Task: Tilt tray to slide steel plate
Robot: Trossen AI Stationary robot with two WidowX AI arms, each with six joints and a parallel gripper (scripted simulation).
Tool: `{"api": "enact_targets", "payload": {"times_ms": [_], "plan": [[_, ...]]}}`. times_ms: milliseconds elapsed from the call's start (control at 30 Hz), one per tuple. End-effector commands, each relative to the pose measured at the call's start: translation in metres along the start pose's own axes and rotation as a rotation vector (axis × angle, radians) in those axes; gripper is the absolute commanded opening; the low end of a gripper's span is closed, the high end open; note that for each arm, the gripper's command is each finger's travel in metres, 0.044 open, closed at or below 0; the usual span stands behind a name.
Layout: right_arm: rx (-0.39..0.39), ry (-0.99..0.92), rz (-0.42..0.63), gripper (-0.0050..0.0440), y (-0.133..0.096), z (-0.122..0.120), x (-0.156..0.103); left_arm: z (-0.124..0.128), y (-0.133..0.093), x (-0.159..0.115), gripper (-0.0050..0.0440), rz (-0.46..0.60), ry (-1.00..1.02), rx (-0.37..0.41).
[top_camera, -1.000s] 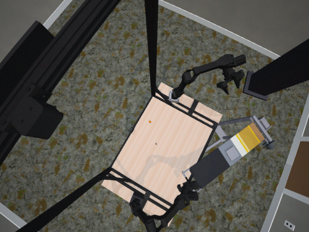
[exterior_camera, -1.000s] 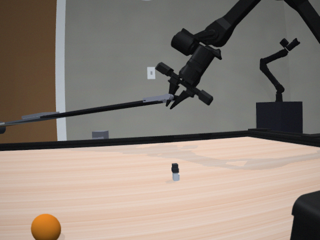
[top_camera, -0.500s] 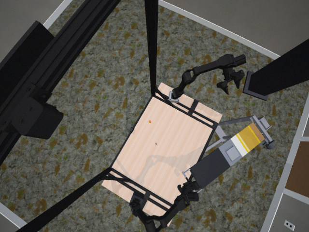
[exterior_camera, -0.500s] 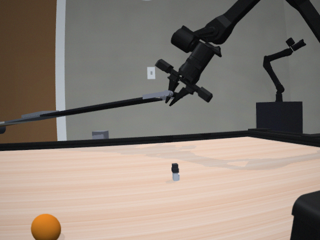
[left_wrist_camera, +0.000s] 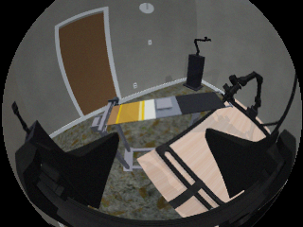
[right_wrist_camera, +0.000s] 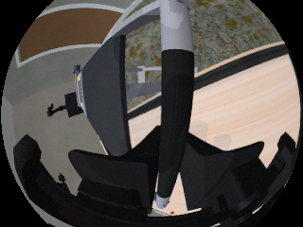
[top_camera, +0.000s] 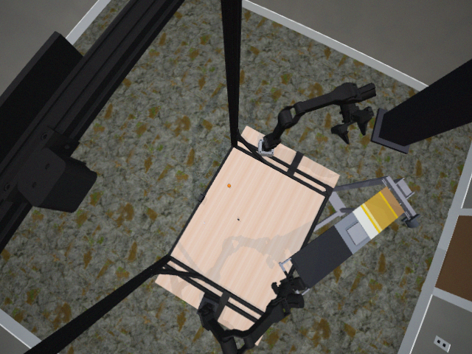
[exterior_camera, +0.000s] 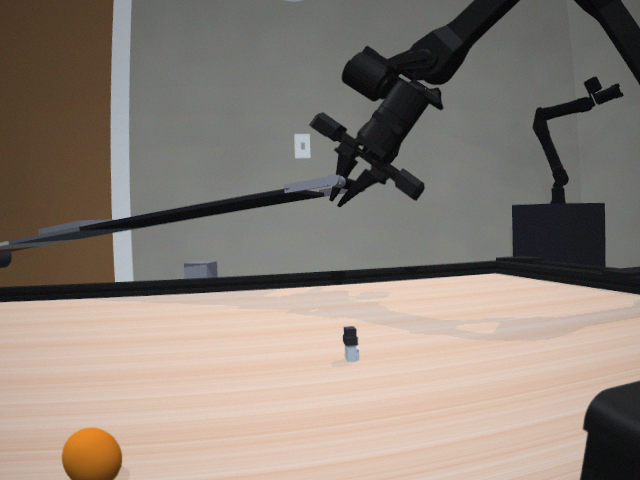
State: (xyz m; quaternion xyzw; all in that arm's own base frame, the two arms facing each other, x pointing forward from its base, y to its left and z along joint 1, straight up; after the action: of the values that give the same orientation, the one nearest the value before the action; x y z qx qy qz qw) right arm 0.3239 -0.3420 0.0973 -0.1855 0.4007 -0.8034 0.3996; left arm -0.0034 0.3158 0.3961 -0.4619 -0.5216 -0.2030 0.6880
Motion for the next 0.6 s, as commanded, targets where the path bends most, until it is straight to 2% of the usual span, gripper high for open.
{"api": "enact_targets", "payload": {"times_ms": [0,133,300,567], "plan": [[0.037,0.000,0.000,0.0000,0.004,-0.007,0.001,0.000,0.000,0.000,0.0440,-0.002,0.003,0.000],[0.002,0.000,-0.001,0.0000,0.057,-0.053,0.003,0.000,0.000,0.000,0.0440,-0.002,0.003,0.000],[-0.039,0.000,-0.002,0.0000,0.058,-0.051,0.002,0.000,0.000,0.000,0.0440,-0.002,0.003,0.000],[-0.037,0.000,-0.002,0.0000,0.048,-0.043,0.002,0.000,0.000,0.000,0.0440,-0.002,0.003,0.000]]}}
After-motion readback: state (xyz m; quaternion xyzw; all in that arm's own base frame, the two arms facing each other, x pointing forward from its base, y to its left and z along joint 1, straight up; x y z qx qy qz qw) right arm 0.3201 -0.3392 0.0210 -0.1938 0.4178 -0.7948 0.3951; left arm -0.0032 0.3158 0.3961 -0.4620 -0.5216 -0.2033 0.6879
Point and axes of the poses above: on each arm, the point midway between the two fingers, 35 mm back from their tips, its own y axis out along the fingers, its own z axis across the jaws, x = y × z, the point moved 5 cm from there along -y, back along the fingers, and after that the axes turned 2 degrees about y, right-handed, at the moved point
